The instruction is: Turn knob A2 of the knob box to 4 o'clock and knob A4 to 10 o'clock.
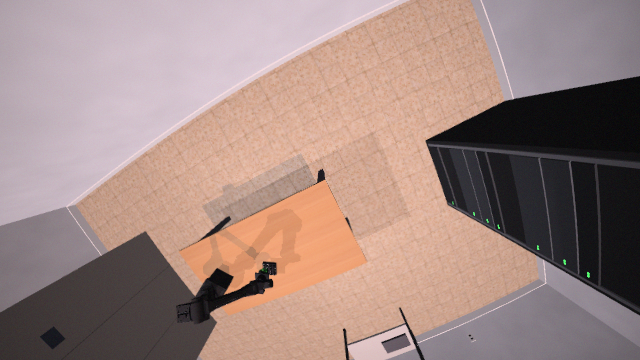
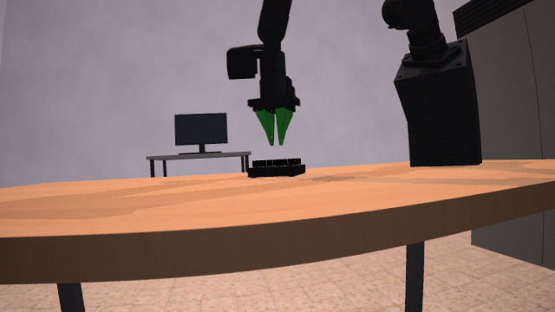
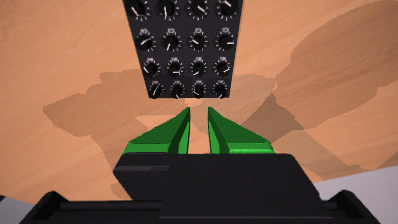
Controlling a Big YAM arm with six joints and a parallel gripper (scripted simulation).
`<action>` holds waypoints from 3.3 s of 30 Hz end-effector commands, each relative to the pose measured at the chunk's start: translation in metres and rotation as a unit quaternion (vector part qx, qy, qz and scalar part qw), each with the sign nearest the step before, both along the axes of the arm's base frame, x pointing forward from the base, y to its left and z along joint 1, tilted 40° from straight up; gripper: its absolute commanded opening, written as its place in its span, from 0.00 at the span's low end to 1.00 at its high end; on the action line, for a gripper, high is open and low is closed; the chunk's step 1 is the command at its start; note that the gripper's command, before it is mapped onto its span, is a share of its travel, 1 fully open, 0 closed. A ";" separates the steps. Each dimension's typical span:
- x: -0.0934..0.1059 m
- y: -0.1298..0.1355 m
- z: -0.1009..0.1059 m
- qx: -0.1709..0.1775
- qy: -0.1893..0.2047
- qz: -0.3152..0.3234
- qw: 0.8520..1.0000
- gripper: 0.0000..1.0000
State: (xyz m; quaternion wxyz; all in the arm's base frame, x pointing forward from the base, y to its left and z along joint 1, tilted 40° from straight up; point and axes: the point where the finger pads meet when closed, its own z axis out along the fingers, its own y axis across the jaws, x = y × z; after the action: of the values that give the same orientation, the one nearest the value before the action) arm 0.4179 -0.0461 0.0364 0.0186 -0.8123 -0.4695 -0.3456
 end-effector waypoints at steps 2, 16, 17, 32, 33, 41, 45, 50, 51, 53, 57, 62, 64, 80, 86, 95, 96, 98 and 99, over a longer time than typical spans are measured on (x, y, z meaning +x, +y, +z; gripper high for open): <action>-0.001 -0.003 0.001 -0.004 -0.001 0.003 1.000 0.19; 0.000 -0.004 0.002 -0.009 -0.005 0.009 1.000 0.19; 0.000 -0.005 0.002 -0.011 -0.006 0.012 1.000 0.19; 0.009 -0.013 0.006 -0.113 -0.072 0.151 0.979 0.19; 0.009 -0.014 0.006 -0.120 -0.077 0.162 0.976 0.19; 0.012 -0.016 0.009 -0.177 -0.114 0.242 0.947 0.19; 0.013 -0.020 0.010 -0.208 -0.134 0.282 0.927 0.19; 0.015 -0.020 0.012 -0.243 -0.157 0.333 0.897 0.19; 0.015 -0.021 0.012 -0.251 -0.162 0.342 0.891 0.19; 0.015 -0.023 0.013 -0.266 -0.171 0.362 0.877 0.19; 0.016 -0.024 0.013 -0.280 -0.180 0.381 0.863 0.19; 0.018 -0.027 0.015 -0.322 -0.207 0.440 0.812 0.19; 0.019 -0.027 0.016 -0.335 -0.215 0.458 0.795 0.19; 0.023 -0.033 0.021 -0.423 -0.272 0.580 0.641 0.19; 0.025 -0.035 0.023 -0.451 -0.290 0.620 0.573 0.19; 0.028 -0.039 0.025 -0.486 -0.312 0.668 0.469 0.19; 0.028 -0.039 0.026 -0.490 -0.314 0.673 0.456 0.19; 0.028 -0.040 0.026 -0.497 -0.319 0.683 0.430 0.19; 0.029 -0.040 0.026 -0.500 -0.321 0.688 0.418 0.19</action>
State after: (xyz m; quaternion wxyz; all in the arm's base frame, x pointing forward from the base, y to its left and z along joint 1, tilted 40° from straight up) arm 0.4396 -0.0742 0.0584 -0.2988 0.0259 -0.9373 -0.1776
